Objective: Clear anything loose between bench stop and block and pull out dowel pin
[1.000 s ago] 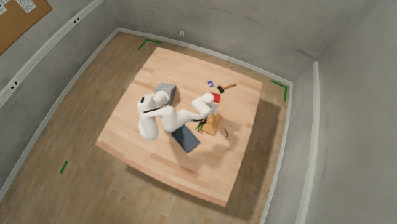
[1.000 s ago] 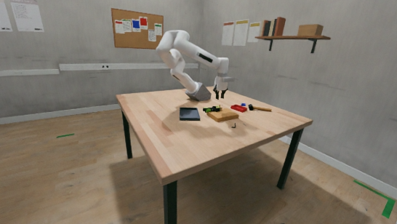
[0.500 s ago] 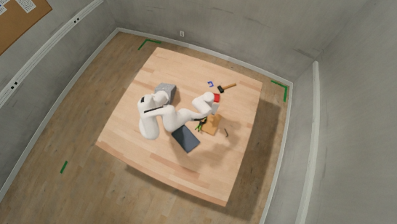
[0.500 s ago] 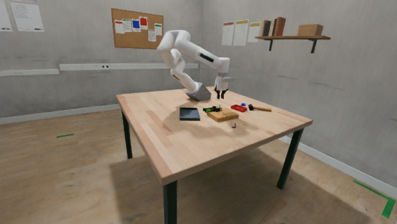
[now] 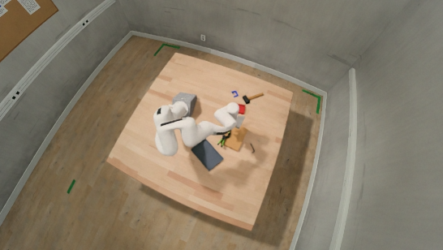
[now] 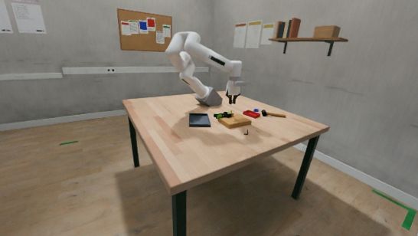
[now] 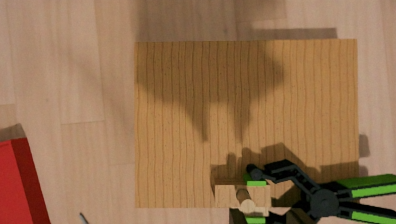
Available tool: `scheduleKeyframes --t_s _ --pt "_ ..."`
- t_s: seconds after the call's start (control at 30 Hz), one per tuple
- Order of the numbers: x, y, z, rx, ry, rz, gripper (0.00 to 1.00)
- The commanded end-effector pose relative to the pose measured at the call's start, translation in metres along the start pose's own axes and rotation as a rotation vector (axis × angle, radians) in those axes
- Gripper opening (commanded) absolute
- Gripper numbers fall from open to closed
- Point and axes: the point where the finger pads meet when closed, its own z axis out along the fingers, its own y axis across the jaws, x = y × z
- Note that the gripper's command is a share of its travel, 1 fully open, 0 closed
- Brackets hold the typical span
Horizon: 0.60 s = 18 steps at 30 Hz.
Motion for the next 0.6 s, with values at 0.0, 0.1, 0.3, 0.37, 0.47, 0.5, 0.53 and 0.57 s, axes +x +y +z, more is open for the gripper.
scheduleKeyframes --t_s 0.0,0.1,0.3,0.37,0.47,0.5,0.53,0.57 --pt "0.001 -0.0004 -0.0012 0.002 0.003 0.001 0.28" --pt "0.001 -0.0004 -0.0009 0.002 0.003 0.001 0.28" --pt "0.001 -0.0004 0.0002 0.002 0.003 0.001 0.28" --pt "0.001 -0.0004 0.0011 0.002 0.003 0.001 0.28" --pt "0.001 -0.0004 0.0029 0.002 0.003 0.001 0.28" --pt "0.001 -0.0005 0.0037 0.002 0.003 0.001 0.28" --pt "0.001 -0.0005 0.0045 0.002 0.003 0.001 0.28" --pt "0.001 -0.0005 0.0053 0.002 0.003 0.001 0.28"
